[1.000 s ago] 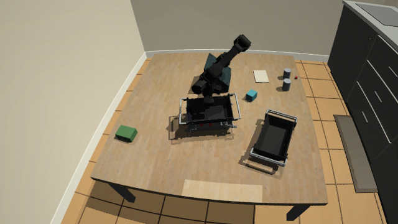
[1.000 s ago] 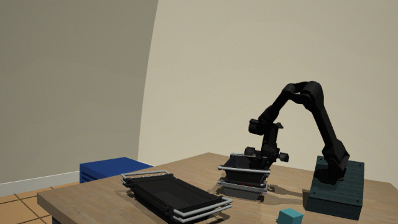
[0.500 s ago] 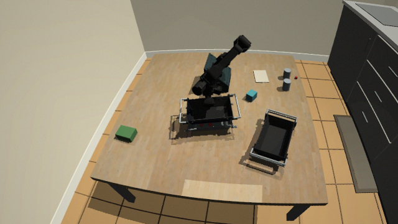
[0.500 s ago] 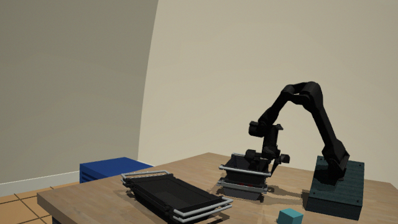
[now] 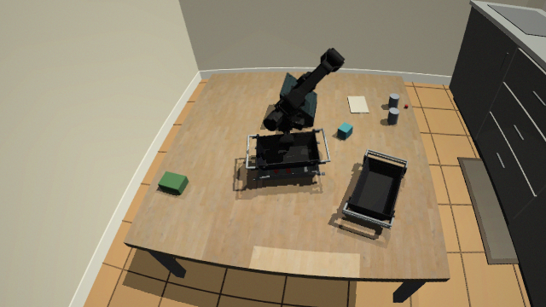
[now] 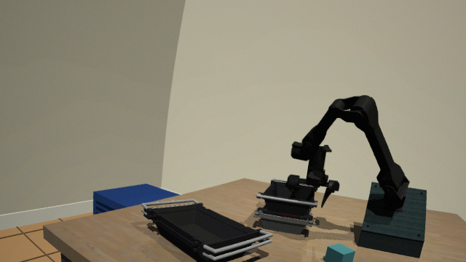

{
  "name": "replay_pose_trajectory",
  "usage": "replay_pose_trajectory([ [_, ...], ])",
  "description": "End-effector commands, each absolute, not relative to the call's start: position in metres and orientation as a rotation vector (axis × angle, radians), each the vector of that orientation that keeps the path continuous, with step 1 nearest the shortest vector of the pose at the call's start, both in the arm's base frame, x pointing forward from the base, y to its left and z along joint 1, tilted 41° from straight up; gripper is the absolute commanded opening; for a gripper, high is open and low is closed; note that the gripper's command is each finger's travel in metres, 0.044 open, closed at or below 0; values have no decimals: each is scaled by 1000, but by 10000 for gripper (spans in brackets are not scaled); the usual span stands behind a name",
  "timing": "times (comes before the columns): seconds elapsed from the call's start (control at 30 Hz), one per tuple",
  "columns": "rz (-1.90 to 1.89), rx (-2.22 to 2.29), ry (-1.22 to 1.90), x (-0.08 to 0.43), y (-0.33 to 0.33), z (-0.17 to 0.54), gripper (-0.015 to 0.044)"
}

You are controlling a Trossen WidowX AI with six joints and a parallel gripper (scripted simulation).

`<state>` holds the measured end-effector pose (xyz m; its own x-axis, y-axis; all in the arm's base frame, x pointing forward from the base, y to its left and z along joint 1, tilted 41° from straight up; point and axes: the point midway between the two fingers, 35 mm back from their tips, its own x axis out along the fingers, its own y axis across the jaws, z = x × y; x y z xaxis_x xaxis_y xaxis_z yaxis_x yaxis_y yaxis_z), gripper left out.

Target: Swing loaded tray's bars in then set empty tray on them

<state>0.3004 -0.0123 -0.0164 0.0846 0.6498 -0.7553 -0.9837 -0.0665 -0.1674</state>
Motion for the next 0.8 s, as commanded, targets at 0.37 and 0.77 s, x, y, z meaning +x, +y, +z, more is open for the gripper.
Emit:
replay_pose_trajectory([
  [0.37,1446,-822,539,302,-47,20,440],
  [0.77,1446,-816,543,285,-84,64,440],
])
